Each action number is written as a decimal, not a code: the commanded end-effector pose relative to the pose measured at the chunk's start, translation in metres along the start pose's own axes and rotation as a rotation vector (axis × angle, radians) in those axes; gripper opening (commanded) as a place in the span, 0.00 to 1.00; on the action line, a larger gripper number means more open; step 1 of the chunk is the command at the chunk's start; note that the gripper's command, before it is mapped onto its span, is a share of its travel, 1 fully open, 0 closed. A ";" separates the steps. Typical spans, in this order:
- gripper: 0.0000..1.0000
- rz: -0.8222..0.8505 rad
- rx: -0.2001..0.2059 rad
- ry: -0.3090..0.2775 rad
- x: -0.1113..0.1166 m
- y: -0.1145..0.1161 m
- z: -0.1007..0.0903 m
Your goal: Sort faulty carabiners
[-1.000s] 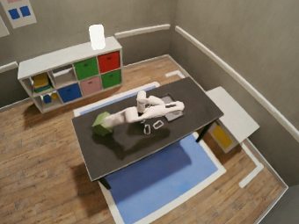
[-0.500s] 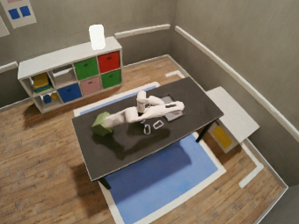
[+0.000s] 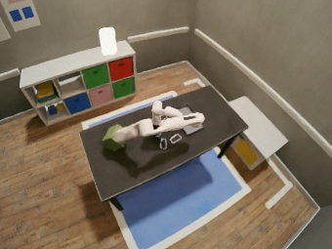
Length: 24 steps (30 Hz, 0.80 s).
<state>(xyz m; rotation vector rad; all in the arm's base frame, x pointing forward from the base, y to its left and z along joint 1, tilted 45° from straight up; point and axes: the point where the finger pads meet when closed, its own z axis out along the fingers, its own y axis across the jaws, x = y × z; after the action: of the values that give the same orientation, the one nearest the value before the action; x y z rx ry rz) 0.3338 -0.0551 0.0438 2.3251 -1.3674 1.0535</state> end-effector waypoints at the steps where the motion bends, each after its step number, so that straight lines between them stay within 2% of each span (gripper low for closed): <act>1: 0.51 0.000 0.001 0.001 0.000 0.000 0.000; 18: 0.51 0.000 0.001 0.000 0.000 0.000 0.000; 19: 1.00 0.000 0.001 0.000 0.000 0.000 0.000; 24: 1.00 0.000 0.001 0.000 0.000 0.000 0.000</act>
<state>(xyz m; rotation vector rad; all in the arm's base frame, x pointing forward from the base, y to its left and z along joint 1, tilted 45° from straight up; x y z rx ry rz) 0.3338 -0.0552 0.0437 2.3249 -1.3677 1.0535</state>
